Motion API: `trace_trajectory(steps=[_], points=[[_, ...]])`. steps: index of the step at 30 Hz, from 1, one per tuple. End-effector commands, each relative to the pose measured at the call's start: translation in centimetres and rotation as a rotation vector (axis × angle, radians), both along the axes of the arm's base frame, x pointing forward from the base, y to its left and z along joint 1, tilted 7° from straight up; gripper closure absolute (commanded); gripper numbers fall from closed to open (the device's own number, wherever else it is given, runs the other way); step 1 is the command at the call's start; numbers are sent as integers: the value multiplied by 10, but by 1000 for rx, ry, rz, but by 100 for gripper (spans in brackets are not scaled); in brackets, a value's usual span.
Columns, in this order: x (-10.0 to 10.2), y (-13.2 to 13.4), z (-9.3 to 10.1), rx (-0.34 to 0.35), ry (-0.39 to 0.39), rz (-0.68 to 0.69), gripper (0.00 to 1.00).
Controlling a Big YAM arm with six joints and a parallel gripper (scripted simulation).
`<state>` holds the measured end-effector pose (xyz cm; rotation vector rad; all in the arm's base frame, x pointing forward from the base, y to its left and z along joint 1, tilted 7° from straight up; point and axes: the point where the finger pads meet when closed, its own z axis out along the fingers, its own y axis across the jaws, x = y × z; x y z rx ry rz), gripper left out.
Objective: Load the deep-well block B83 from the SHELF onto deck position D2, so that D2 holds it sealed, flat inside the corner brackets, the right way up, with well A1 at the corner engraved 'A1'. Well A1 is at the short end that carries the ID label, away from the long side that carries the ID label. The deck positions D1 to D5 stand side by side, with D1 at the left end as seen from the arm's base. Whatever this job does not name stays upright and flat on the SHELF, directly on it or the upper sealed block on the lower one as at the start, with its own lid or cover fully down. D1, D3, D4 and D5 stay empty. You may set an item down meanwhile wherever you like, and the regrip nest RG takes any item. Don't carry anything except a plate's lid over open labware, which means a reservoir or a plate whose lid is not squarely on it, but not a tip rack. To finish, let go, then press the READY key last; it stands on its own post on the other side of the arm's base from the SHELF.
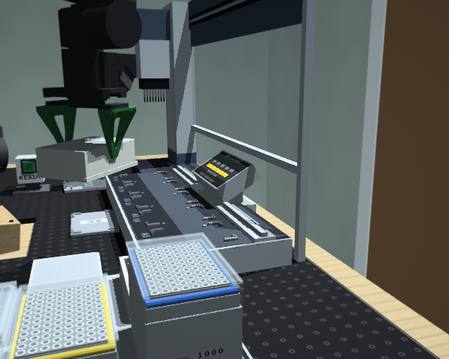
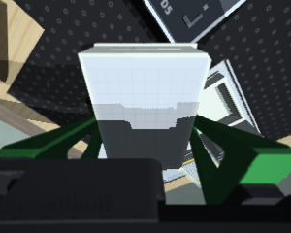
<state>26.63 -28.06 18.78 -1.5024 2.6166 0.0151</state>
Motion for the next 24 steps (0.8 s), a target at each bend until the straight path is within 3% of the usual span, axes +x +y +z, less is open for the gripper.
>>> trace_trajectory(steps=[1, 6, 7, 8, 24], points=[[15, -19, 34, -68, -63, 10, 100], [15, -19, 34, -68, -63, 10, 100], [14, -5, 34, -70, -64, 44, 100], [4, 10, 16, -38, -36, 64, 100], [-11, 80, 17, -55, -40, 324, 100]])
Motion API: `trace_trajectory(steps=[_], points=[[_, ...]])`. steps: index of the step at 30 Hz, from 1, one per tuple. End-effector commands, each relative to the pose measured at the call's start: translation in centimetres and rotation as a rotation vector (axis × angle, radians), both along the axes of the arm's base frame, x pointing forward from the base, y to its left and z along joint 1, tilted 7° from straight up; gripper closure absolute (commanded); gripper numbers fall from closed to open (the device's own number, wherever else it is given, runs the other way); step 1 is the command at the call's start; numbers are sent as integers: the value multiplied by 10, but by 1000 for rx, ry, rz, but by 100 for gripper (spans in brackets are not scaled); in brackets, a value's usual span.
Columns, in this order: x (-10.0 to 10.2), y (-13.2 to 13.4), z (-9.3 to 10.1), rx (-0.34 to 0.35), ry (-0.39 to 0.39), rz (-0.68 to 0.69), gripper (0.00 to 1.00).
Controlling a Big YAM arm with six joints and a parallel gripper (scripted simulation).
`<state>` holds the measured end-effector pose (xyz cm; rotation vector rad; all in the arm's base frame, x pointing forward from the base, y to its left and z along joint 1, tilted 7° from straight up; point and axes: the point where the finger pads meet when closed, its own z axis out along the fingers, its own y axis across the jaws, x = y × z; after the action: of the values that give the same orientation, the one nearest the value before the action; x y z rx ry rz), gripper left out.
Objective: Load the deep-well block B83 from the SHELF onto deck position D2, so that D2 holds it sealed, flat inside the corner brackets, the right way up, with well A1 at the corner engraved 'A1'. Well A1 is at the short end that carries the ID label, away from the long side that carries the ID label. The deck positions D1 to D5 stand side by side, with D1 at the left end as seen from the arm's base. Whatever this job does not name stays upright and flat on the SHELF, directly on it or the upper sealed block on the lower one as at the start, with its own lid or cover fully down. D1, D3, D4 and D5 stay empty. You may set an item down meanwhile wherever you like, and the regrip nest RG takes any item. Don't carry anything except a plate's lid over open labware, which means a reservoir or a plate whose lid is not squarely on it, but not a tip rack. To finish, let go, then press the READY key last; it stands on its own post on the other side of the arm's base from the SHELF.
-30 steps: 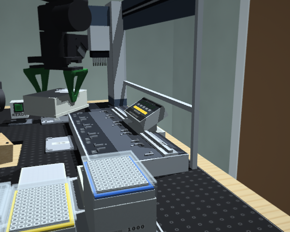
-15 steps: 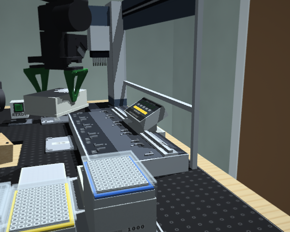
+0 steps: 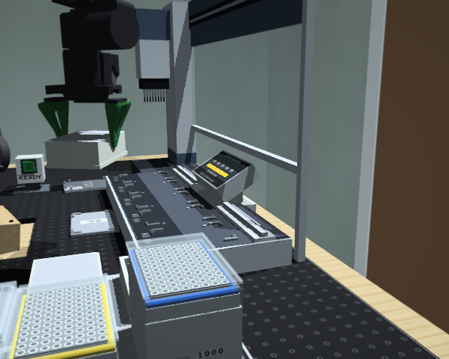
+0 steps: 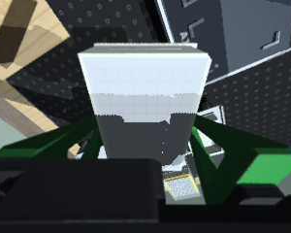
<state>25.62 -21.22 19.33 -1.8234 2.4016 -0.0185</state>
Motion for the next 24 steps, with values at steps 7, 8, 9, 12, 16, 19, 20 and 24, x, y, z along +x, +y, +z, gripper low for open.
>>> trace_trajectory(steps=[7, 8, 9, 12, 16, 19, 20, 24], points=[[-5, 36, 11, -29, -23, 122, 100], [-6, 42, 11, -28, -22, 133, 100], [-7, 47, 12, -29, -23, 145, 100], [-10, 62, 12, -33, -25, 181, 100], [-13, 81, 12, -38, -28, 234, 100], [-16, 96, 12, -43, -30, 278, 100], [-16, 96, 12, -42, -31, 278, 100], [-18, 106, 13, -46, -32, 308, 100]])
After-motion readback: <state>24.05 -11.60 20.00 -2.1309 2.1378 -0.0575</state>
